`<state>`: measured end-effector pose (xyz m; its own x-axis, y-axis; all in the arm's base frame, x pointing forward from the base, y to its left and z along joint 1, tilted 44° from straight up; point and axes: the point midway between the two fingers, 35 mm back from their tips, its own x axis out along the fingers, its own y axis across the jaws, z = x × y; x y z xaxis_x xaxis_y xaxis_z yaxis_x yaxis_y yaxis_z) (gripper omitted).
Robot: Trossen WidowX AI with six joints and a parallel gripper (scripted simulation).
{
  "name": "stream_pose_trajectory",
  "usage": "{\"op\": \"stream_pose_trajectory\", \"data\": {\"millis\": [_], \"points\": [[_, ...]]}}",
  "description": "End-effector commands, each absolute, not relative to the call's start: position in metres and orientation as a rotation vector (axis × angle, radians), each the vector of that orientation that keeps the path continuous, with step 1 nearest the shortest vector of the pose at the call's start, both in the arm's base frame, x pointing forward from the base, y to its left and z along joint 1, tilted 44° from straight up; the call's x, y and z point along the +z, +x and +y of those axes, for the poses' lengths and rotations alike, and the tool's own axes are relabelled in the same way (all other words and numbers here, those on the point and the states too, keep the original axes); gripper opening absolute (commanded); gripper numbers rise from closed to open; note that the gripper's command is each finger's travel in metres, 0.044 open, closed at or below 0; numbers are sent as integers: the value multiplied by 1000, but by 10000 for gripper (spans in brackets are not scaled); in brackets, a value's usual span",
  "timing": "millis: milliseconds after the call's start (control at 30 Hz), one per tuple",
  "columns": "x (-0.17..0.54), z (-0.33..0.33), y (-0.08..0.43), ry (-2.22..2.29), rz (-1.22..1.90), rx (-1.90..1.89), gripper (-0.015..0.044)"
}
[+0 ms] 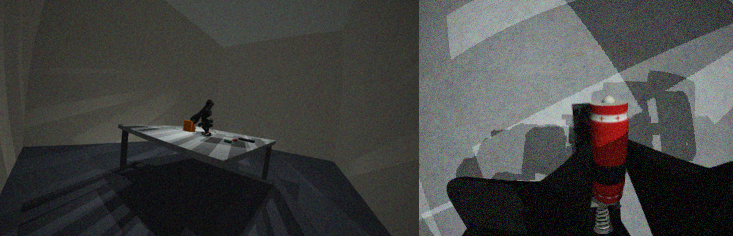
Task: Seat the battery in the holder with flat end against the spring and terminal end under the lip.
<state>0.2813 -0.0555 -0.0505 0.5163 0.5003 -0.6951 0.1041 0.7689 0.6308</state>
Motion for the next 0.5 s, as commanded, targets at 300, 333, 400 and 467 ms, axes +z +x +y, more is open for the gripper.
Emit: {"op": "stream_pose_trajectory", "data": {"millis": [300,333,400,467], "points": [[-49,-51,278,689,965,240,71],[-49,-51,277,689,965,240,71],[-50,-50,276,688,965,239,71],[-50,-50,274,687,965,237,71]]}}
